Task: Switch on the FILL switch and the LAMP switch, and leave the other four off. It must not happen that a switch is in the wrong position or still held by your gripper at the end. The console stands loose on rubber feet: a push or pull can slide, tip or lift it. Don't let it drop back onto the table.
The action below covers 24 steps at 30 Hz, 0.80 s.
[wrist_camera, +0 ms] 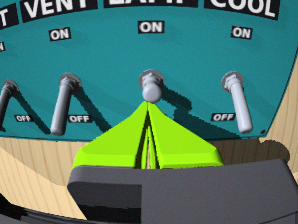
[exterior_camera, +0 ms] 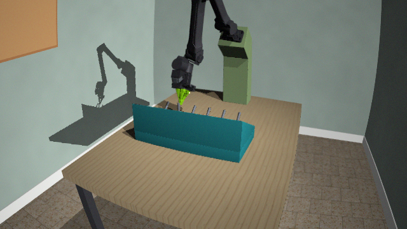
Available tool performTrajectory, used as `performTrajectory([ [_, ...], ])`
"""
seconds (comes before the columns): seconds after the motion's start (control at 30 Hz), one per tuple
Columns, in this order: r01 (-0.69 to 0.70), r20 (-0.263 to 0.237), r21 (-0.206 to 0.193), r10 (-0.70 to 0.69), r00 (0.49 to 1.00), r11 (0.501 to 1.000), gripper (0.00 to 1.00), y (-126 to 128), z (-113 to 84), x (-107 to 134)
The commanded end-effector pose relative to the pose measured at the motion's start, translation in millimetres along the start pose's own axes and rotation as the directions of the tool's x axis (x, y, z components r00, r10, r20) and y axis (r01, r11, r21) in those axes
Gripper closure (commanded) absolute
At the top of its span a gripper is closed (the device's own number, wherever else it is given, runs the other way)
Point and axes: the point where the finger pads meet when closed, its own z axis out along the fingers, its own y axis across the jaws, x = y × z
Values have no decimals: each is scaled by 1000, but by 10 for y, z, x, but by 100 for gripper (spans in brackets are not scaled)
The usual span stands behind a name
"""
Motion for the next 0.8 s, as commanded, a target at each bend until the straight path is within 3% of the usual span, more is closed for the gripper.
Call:
performTrajectory([
  [0.0,4,47,13,-5,999,1000,100,-94,46,-108],
  [0.1,-1,28,12,1,1000,1000,100,-75,0,101],
  [0.23,1,26,8,-1,1000,1000,100,-52,1,187],
  [0.27,1,26,9,-1,1000,1000,100,-55,1,192],
  [0.33,18,73,14,-19,997,1000,100,-75,-9,-52],
  [0.43,16,67,15,-17,998,1000,100,-85,-8,-42],
  [0.57,10,33,15,-11,999,1000,100,-79,-137,97],
  [0.77,17,33,15,-17,999,1000,100,-71,-510,116],
])
